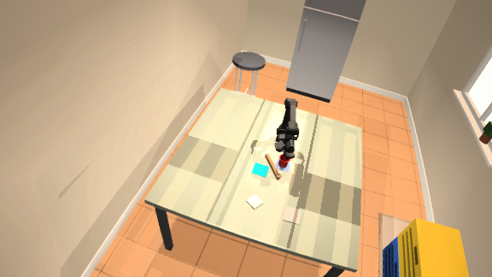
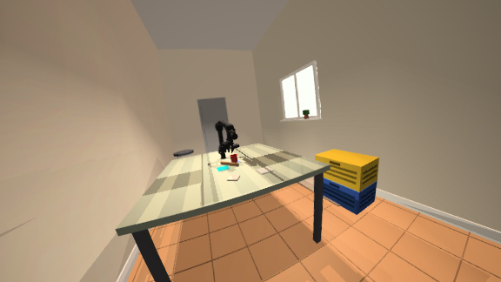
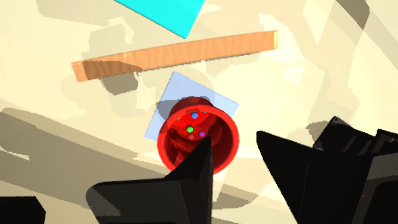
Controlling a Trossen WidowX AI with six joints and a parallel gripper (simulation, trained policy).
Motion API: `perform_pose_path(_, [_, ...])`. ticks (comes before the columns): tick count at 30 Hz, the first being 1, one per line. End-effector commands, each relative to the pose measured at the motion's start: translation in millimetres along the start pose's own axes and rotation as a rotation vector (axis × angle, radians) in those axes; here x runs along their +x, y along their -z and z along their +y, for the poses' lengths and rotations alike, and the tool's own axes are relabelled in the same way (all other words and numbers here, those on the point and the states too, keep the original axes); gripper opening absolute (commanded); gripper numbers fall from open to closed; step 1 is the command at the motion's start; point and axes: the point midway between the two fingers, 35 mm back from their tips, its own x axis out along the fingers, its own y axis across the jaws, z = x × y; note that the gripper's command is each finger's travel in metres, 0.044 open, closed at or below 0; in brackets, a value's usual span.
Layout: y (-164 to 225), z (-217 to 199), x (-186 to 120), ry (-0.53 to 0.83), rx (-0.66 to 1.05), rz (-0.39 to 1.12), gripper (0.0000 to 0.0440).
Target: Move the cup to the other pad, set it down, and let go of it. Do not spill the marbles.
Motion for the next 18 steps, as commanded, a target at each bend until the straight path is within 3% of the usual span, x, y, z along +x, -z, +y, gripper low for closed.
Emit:
perform_pose_path(1, [2,0,13,0.027,-0.007,-0.001,0.0166])
perform_pose_path(18, [8,2,63,0.066,-0.089,0.001,0.0168])
